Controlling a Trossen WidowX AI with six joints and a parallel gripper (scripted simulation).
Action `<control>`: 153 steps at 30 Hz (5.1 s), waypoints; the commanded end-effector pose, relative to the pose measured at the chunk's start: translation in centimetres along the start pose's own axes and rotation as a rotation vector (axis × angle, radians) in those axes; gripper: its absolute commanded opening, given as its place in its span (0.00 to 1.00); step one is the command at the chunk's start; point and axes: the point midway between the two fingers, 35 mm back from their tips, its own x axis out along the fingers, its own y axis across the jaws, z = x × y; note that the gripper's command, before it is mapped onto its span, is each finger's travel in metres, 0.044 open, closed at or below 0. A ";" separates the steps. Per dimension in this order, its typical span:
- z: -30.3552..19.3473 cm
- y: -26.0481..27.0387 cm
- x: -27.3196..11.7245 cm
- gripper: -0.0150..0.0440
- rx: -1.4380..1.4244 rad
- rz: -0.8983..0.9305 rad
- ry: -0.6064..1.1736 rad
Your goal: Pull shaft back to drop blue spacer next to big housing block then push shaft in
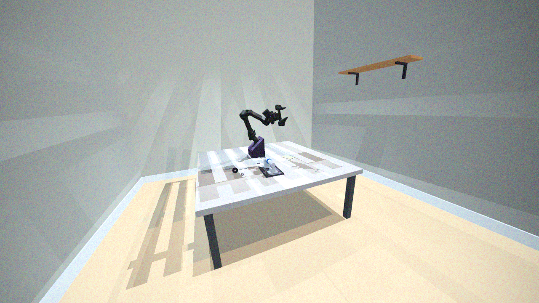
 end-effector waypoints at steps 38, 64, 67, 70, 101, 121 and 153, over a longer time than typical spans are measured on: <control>7.6 -28.9 -26.2 1.00 1.554 -0.597 -1.225; 7.6 -28.9 -26.2 1.00 1.554 -0.597 -1.225; 7.6 -28.9 -26.2 1.00 1.554 -0.597 -1.225; 7.4 -28.7 -26.7 1.00 1.554 -0.597 -1.225; 7.4 -28.7 -26.7 1.00 1.554 -0.597 -1.225; 8.0 -31.3 -25.7 1.00 1.553 -0.596 -1.225; 8.3 -32.5 -25.4 1.00 1.553 -0.595 -1.225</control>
